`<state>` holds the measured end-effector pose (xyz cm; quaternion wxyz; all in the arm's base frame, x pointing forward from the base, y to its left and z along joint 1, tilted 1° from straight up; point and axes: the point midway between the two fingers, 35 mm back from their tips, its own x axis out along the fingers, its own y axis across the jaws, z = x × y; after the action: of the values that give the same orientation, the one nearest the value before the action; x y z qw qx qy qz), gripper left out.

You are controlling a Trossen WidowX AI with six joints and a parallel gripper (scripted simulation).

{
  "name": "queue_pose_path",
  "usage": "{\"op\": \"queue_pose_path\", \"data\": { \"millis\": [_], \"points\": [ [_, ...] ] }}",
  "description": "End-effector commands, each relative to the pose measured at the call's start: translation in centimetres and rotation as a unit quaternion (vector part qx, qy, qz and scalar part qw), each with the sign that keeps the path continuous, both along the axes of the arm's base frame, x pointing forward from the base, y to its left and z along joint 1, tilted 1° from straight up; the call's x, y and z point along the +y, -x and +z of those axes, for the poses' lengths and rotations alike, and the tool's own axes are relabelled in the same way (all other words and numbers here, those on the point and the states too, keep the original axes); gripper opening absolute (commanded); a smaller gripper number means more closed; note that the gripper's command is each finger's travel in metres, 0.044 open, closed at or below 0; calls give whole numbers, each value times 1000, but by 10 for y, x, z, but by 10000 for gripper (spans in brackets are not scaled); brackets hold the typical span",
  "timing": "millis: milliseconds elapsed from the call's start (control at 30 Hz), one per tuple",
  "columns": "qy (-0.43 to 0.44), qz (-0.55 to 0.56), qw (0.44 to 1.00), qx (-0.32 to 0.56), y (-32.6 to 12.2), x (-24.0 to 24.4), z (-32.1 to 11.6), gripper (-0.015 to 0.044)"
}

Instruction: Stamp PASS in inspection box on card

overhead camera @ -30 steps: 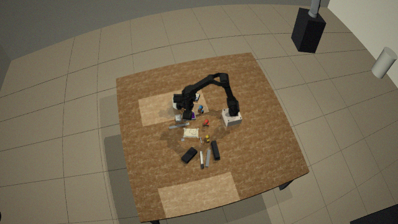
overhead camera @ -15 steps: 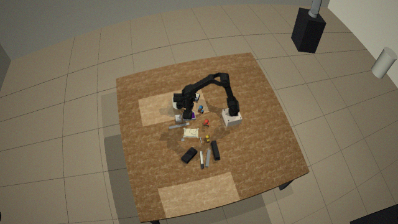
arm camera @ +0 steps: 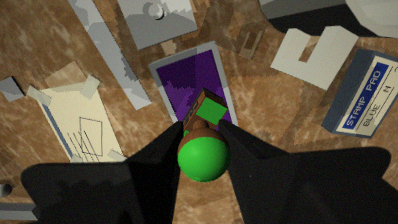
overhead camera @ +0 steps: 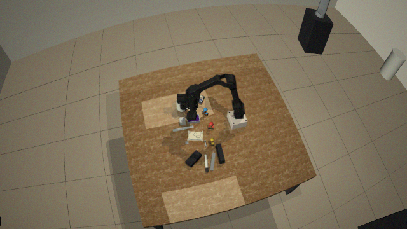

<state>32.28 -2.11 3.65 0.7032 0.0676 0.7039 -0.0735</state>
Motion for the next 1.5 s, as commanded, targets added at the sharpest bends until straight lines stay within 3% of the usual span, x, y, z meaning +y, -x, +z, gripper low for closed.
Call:
{"op": "queue_pose_path", "data": {
  "millis": [0,533,1267,1467],
  "points": [
    [0,-1,1000,-3,-2,0,9,0],
    [0,3,1000,-3,-1,4,29,0],
    [-5,135,991,-2,16,123,29,0],
    [-5,143,990,-2,19,130,28,0]
  ]
}}
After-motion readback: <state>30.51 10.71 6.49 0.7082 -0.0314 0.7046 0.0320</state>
